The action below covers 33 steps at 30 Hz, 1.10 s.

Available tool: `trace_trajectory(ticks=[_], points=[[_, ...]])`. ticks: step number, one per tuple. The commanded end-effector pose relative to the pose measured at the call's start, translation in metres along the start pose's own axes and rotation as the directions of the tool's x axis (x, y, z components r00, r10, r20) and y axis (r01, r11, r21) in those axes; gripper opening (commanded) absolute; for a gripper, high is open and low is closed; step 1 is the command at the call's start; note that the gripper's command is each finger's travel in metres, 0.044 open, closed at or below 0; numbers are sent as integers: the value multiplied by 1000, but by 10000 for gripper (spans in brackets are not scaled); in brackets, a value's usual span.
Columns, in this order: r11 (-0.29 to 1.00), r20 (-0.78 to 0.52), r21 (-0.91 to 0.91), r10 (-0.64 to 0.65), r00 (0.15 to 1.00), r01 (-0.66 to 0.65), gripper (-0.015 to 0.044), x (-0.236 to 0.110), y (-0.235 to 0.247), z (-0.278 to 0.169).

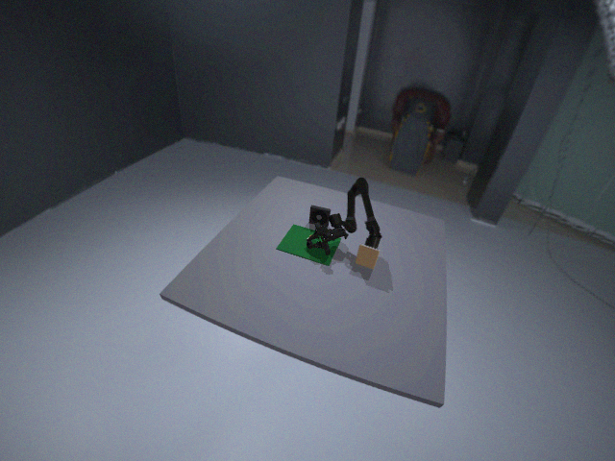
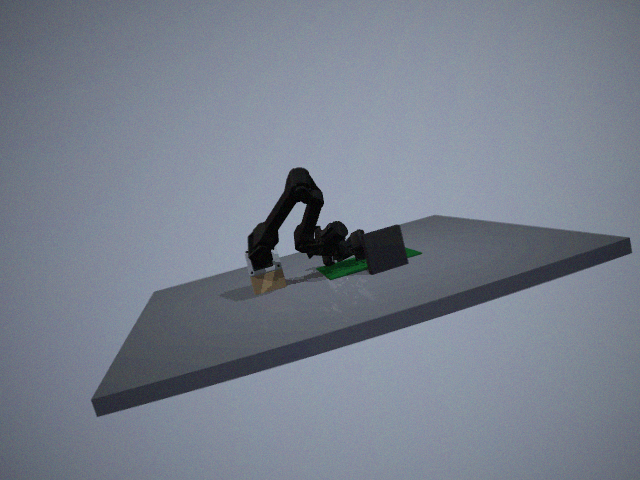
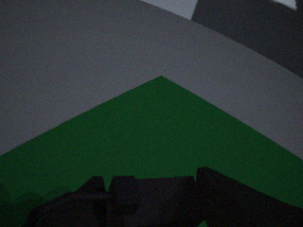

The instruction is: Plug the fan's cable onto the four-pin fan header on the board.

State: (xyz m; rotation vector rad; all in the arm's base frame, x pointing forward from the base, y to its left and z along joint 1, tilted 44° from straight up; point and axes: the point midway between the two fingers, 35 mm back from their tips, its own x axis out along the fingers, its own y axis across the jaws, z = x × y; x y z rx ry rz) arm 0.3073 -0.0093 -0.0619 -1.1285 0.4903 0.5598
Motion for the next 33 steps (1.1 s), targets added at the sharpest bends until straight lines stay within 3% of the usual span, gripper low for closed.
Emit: trace_trajectory(ticks=[1,6,14,33], points=[[1000,-2,2,1,1000,-1,0,0,0,0],[1000,-2,2,1,1000,-1,0,0,0,0],[1000,0,0,0,1000,0,205,0,0,0],[1000,0,0,0,1000,0,205,0,0,0]])
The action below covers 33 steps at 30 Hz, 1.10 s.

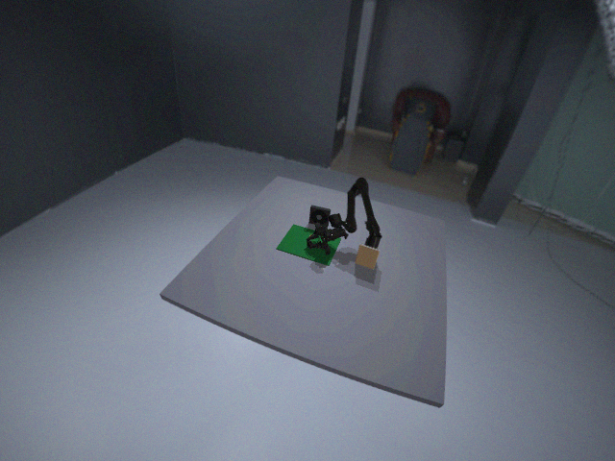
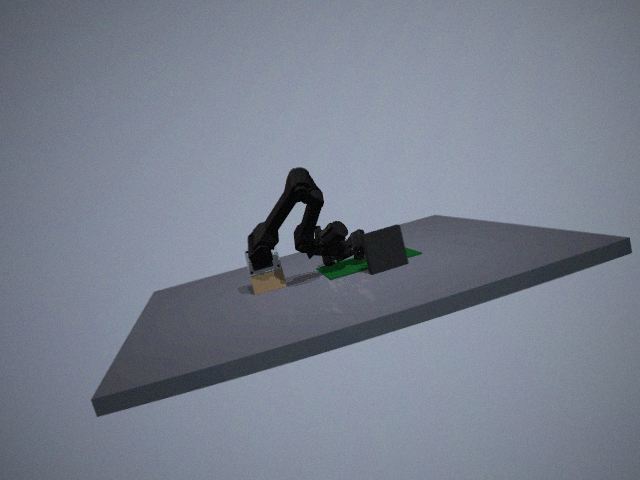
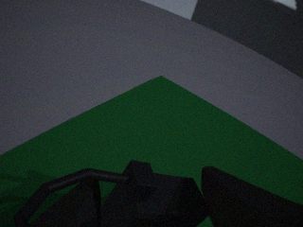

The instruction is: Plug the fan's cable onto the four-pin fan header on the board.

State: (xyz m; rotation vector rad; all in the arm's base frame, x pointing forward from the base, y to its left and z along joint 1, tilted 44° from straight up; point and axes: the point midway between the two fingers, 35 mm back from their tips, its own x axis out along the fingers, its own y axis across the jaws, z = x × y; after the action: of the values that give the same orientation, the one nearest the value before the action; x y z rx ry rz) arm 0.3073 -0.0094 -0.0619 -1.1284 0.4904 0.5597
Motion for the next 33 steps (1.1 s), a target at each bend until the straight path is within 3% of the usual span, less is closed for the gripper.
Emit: trace_trajectory(ticks=[1,33], points=[[1000,0,0,0,1000,0,205,0,0,0],[1000,-1,0,1,1000,-1,205,-83,-18,22]])
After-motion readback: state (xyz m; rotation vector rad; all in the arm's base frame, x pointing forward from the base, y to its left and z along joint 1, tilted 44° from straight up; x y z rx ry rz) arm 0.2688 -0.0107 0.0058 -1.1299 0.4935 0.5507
